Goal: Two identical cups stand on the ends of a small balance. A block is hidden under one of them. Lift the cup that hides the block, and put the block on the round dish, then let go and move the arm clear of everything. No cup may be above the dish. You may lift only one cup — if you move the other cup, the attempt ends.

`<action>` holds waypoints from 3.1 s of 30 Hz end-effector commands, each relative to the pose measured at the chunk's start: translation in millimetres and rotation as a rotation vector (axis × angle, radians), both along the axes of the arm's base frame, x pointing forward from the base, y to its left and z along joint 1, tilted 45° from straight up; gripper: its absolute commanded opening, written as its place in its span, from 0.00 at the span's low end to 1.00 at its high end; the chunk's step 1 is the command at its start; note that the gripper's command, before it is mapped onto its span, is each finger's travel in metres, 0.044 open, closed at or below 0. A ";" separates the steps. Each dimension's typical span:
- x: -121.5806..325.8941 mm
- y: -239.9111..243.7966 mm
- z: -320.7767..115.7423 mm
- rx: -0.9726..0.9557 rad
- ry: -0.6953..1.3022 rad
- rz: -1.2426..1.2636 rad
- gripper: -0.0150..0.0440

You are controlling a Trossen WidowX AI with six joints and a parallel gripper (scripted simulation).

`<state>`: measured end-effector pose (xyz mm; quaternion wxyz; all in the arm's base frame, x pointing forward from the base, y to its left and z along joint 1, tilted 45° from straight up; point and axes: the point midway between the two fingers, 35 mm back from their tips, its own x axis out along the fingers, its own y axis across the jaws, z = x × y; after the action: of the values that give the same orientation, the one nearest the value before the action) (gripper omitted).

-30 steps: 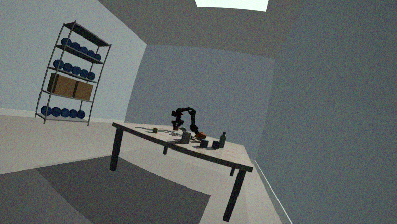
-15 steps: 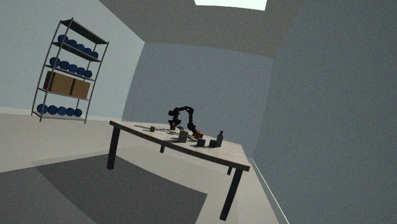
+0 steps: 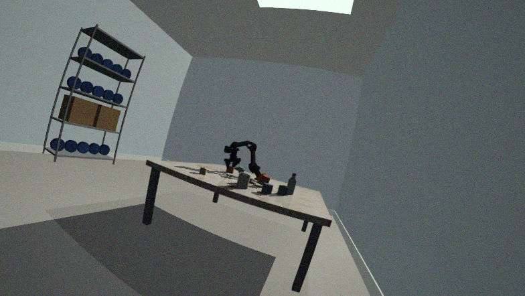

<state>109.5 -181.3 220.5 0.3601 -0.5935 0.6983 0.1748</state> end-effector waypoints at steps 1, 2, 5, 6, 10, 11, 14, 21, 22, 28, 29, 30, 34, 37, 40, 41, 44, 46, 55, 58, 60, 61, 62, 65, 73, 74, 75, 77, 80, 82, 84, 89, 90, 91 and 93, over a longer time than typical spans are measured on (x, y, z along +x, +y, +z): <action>2.6 16.7 19.5 -0.005 -0.009 0.002 1.00; 2.4 22.0 25.0 -0.006 -0.009 0.003 1.00; 1.5 29.4 33.2 -0.009 -0.009 0.006 1.00; 1.5 29.4 33.2 -0.009 -0.009 0.006 1.00; 2.6 30.0 33.3 -0.009 -0.012 0.011 0.96; 5.7 31.6 33.7 -0.008 -0.021 0.025 0.91; 21.8 40.8 35.5 0.001 -0.072 0.089 0.78; 49.3 51.4 28.1 0.034 -0.133 0.022 0.69; 57.8 55.5 25.3 0.043 -0.151 -0.002 0.69; 105.1 88.1 5.3 0.064 -0.250 -0.149 0.69; 112.1 94.9 1.4 0.063 -0.267 -0.173 0.69; 118.9 101.9 -2.7 0.061 -0.283 -0.197 0.69; 141.0 130.2 -18.7 0.042 -0.348 -0.282 0.69; 150.4 146.1 -27.6 0.027 -0.384 -0.323 0.69; 158.5 162.9 -37.2 0.009 -0.424 -0.361 0.69; 160.7 168.2 -40.2 0.003 -0.437 -0.373 0.69; 162.6 173.0 -43.0 -0.003 -0.449 -0.383 0.69; 162.6 173.0 -43.0 -0.003 -0.449 -0.383 0.69; 162.6 173.0 -43.0 -0.003 -0.449 -0.383 0.69; 162.9 170.0 -46.0 -0.007 -0.470 -0.420 0.69; 163.3 165.6 -50.4 -0.014 -0.501 -0.475 0.69; 163.5 163.9 -52.1 -0.017 -0.512 -0.496 0.69; 163.5 162.9 -53.1 -0.019 -0.520 -0.508 0.69; 163.6 162.5 -53.4 -0.020 -0.522 -0.512 0.69; 163.8 157.5 -58.5 -0.019 -0.522 -0.512 0.69; 163.8 156.4 -59.7 -0.019 -0.522 -0.512 0.69; 163.8 155.3 -60.8 -0.019 -0.522 -0.512 0.69; 163.8 153.0 -63.1 -0.019 -0.522 -0.512 0.69; 163.8 149.6 -66.5 -0.019 -0.523 -0.512 0.69; 163.7 147.3 -68.8 -0.019 -0.523 -0.512 0.69; 163.5 145.0 -71.0 -0.020 -0.523 -0.512 0.69; 163.0 139.3 -76.6 -0.020 -0.523 -0.512 0.69; 162.9 138.1 -77.7 -0.020 -0.523 -0.512 0.69; 162.8 137.2 -78.6 -0.021 -0.523 -0.512 0.69; 162.7 136.5 -79.3 -0.021 -0.523 -0.512 0.69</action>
<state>272.2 -41.6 143.2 0.5534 -0.4241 0.7117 -0.0857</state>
